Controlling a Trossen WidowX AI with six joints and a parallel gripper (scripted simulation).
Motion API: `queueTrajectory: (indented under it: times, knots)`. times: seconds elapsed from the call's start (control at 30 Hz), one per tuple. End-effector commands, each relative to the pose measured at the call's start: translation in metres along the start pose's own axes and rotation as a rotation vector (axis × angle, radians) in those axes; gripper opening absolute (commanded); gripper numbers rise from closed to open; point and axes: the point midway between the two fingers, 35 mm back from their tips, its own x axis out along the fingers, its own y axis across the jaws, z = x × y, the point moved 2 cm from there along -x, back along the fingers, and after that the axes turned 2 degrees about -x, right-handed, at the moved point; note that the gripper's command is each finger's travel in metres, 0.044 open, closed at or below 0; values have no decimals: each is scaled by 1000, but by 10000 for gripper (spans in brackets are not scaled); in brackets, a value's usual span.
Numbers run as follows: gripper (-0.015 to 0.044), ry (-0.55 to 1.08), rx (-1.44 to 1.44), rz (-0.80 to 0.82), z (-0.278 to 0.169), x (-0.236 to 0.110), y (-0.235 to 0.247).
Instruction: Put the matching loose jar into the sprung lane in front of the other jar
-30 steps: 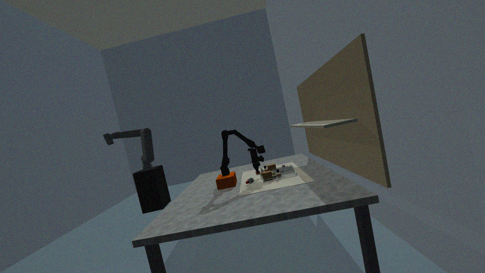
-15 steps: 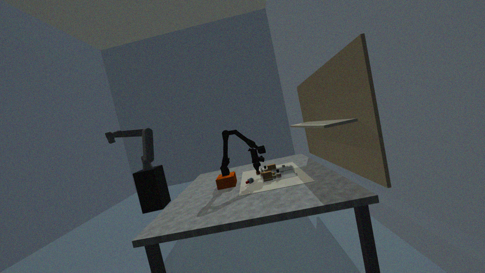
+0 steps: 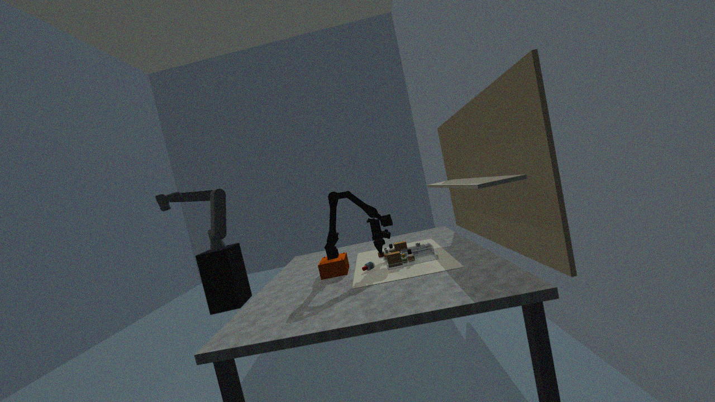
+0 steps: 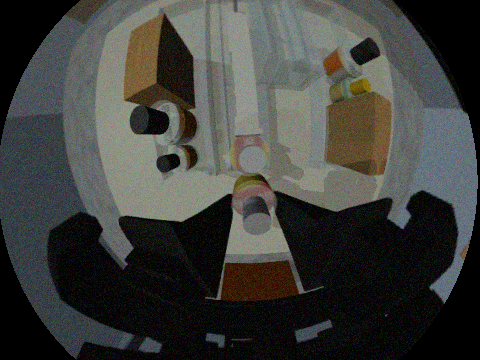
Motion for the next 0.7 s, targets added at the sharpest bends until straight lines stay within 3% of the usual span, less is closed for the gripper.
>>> queueTrajectory:
  times: [0.0, 0.67]
  knots:
    - [0, -15, 4, 3, 6, -2, 0]
    - [0, -16, 4, 3, 14, -3, 0]
